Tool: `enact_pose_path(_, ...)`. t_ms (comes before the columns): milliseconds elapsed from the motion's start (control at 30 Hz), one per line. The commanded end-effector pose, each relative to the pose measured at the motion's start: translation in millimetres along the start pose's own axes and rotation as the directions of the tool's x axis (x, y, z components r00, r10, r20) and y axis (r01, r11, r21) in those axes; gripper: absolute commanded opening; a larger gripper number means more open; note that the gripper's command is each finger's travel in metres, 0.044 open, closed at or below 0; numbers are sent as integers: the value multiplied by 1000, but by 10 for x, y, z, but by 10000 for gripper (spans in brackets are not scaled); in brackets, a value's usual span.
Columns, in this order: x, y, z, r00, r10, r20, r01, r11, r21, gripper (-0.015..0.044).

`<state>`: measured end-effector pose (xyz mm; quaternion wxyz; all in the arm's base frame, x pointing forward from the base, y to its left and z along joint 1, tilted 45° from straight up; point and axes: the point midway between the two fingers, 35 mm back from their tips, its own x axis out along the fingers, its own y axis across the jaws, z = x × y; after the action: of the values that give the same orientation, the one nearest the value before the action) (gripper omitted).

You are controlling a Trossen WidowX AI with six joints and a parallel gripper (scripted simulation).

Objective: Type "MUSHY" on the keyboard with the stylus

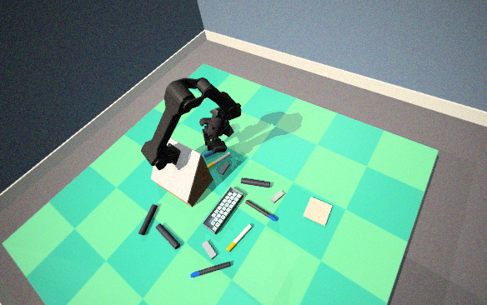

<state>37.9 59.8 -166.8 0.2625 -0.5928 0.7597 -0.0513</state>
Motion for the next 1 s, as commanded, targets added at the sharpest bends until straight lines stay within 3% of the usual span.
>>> enact_pose_path(0,34,-6,15,1000,-2,-2,2,1000,-4,150)
enact_pose_path(967,248,2,140,1000,-2,-2,2,1000,-4,150)
